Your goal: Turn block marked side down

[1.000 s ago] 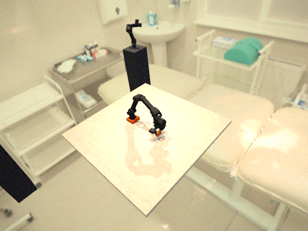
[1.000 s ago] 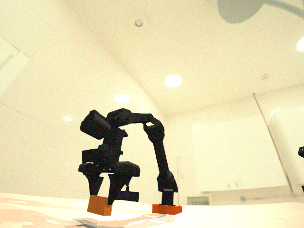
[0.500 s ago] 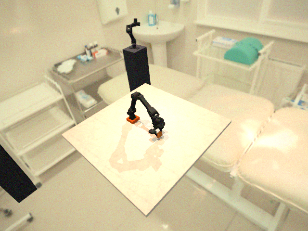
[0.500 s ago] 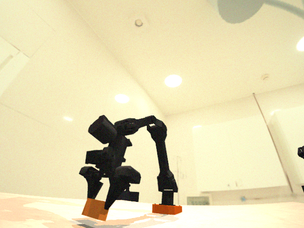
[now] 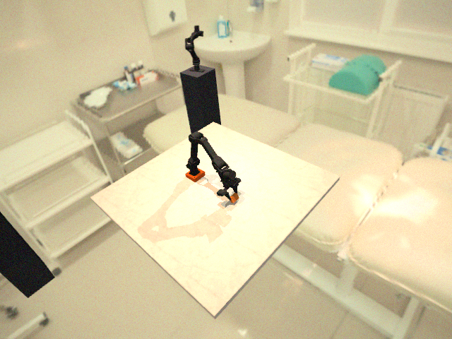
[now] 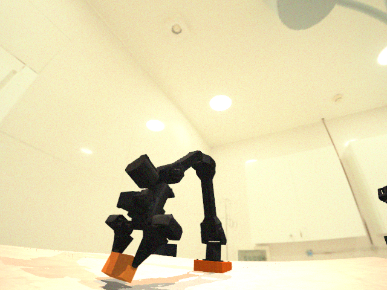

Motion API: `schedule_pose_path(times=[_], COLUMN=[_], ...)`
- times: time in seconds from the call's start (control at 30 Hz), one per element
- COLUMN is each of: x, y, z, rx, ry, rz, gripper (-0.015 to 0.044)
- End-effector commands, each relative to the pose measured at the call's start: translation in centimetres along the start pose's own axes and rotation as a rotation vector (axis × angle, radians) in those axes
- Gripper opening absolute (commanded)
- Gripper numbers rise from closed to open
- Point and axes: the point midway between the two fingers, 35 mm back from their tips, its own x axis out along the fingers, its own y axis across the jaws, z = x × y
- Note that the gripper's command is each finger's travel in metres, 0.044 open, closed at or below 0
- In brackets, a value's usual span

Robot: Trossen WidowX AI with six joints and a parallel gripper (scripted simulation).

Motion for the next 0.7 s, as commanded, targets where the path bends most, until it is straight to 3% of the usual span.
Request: schedule_pose_path(times=[0.0, 0.33, 0.67], x=[-0.1, -0.4, 2.2], y=[0.1, 0.1, 0.0], z=[-0.3, -0.8, -0.5], rx=[0.004, 0.003, 0.005], ry=[-0.045, -0.149, -0.287], rz=[0.004, 0.004, 0.002], gripper=[0.0000, 0.0000, 0.0000])
